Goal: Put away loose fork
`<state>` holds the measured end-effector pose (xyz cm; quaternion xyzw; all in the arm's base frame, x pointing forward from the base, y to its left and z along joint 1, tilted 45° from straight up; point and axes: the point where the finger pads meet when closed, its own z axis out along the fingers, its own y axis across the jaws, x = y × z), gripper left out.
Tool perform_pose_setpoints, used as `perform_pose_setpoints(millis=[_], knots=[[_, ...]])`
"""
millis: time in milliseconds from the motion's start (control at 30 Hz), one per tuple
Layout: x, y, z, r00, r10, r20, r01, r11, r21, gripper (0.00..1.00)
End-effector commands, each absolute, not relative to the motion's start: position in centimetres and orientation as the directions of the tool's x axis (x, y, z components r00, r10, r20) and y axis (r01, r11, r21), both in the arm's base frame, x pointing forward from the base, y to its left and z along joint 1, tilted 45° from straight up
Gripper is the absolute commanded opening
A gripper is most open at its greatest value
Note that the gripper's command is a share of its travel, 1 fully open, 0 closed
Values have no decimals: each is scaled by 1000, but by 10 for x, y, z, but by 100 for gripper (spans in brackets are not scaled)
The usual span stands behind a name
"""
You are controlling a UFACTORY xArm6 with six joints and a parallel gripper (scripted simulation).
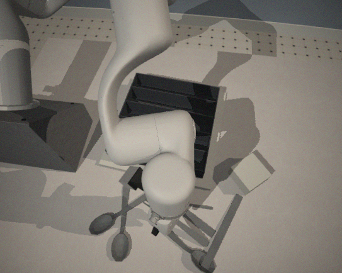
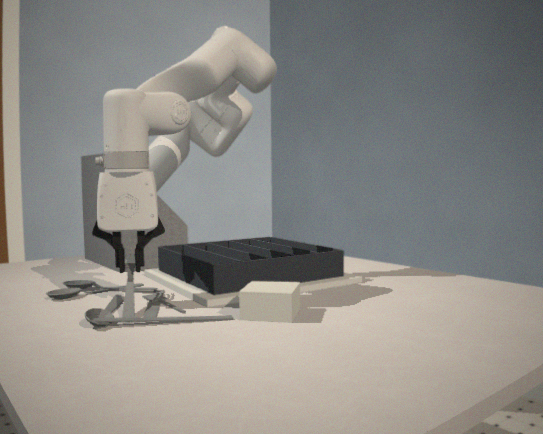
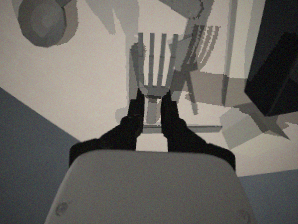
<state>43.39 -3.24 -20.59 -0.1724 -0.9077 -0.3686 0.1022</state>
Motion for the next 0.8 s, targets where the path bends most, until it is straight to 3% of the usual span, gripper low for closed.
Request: perform_pose_setpoints(millis=[0,767], knots=[[437,-48,-191,-921,240,308,387,669,634,5],[441,-95,-143,-921,240,308,387,669,634,5]])
